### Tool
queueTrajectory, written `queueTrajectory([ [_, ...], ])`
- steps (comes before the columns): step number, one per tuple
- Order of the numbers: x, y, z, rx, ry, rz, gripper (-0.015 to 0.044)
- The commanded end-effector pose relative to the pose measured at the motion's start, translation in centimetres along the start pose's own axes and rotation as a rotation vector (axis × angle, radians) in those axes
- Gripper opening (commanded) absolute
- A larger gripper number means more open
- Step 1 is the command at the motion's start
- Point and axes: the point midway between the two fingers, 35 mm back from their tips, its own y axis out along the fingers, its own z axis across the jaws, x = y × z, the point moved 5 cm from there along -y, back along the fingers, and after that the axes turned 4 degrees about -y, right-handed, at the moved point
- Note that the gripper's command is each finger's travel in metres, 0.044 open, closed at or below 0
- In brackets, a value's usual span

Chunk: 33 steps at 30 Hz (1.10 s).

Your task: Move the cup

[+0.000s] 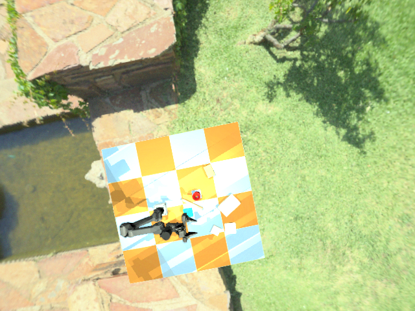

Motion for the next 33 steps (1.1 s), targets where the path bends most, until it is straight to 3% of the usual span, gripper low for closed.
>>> queueTrajectory([
  [1, -0.1, 0.2, 0.1, 0.003, 0.014, 0.013, 0.0374],
  [6, -4.1, 3.4, 2.6, 0.025, 0.372, 0.366, 0.0243],
  [10, -8.1, 4.9, 5.3, -0.080, 0.661, 0.701, 0.0148],
  [14, -11.9, 5.2, 8.0, -0.309, 0.883, 1.007, 0.0148],
  [19, -15.8, 4.0, 10.9, -0.759, 1.035, 1.286, 0.0148],
  [22, -17.2, 2.6, 12.3, -1.012, 1.050, 1.351, 0.0148],
  [33, -17.3, 2.2, 12.5, -1.031, 1.049, 1.354, 0.0148],
])
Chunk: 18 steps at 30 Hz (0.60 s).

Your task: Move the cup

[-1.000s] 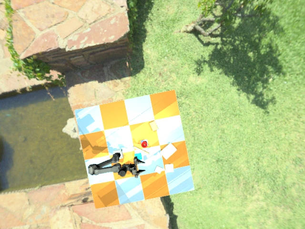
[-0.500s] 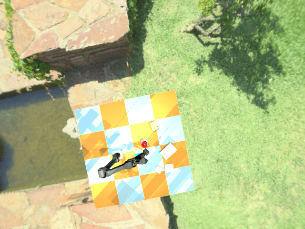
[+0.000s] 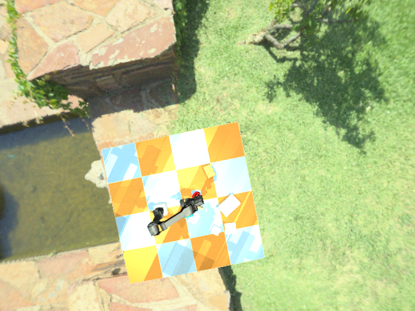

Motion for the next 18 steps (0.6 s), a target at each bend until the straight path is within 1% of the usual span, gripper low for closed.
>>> queueTrajectory([
  [1, -0.1, -0.1, 0.0, -0.010, 0.025, -0.008, 0.0148],
  [18, -0.1, 2.2, 0.1, -0.010, 0.025, -0.008, 0.0148],
])
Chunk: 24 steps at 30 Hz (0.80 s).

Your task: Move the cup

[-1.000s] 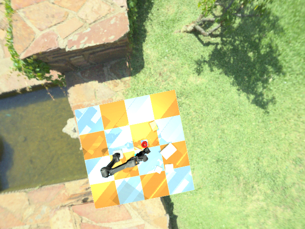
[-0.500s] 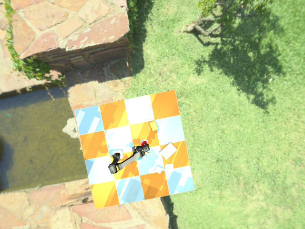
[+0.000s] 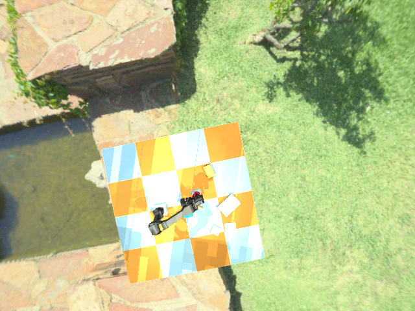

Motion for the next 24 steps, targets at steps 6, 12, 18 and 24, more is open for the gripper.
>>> queueTrajectory([
  [6, 0.1, 1.7, -0.2, -0.010, 0.003, -0.006, 0.0148],
  [12, 0.1, 2.7, -0.2, -0.010, 0.003, -0.007, 0.0148],
  [18, 0.1, 3.6, -0.3, -0.010, 0.003, -0.007, 0.0148],
  [24, 0.1, 4.6, -0.4, -0.010, 0.003, -0.007, 0.0148],
])
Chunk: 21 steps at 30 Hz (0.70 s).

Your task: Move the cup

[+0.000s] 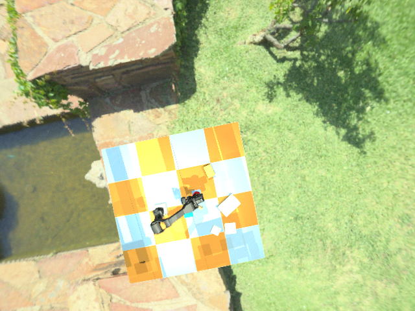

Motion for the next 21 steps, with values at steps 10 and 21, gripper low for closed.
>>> queueTrajectory([
  [10, 0.02, 0.89, -0.18, -0.006, 0.001, -0.001, 0.0122],
  [21, 0.02, 0.89, -0.18, -0.006, 0.001, -0.001, 0.0029],
])
